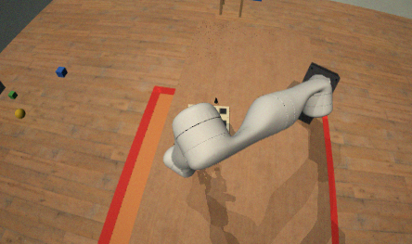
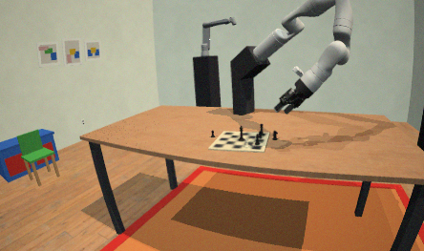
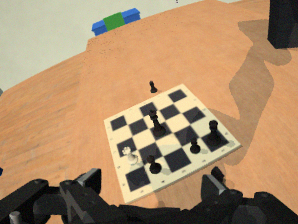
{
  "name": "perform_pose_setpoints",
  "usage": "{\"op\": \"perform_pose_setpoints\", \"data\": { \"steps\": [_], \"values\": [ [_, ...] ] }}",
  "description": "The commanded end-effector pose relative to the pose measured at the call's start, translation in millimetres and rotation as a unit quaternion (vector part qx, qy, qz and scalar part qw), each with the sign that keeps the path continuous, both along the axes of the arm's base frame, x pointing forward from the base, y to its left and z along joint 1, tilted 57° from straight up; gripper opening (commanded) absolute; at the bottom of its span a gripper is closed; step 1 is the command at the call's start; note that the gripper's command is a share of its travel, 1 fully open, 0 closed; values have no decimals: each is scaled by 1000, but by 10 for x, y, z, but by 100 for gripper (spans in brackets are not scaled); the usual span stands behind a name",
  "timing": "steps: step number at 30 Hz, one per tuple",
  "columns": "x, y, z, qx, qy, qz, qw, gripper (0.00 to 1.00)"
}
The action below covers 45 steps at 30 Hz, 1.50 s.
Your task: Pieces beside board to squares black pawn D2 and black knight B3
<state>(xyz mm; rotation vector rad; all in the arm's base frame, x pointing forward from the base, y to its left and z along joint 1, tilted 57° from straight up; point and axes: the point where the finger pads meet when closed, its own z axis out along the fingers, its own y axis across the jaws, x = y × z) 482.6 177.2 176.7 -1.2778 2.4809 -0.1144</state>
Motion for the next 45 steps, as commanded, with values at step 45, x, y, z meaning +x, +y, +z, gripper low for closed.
{"op": "perform_pose_setpoints", "data": {
  "steps": [45],
  "values": [
    [-121, 551, 10, 2, -40, 115, 993, 100]
  ]
}}
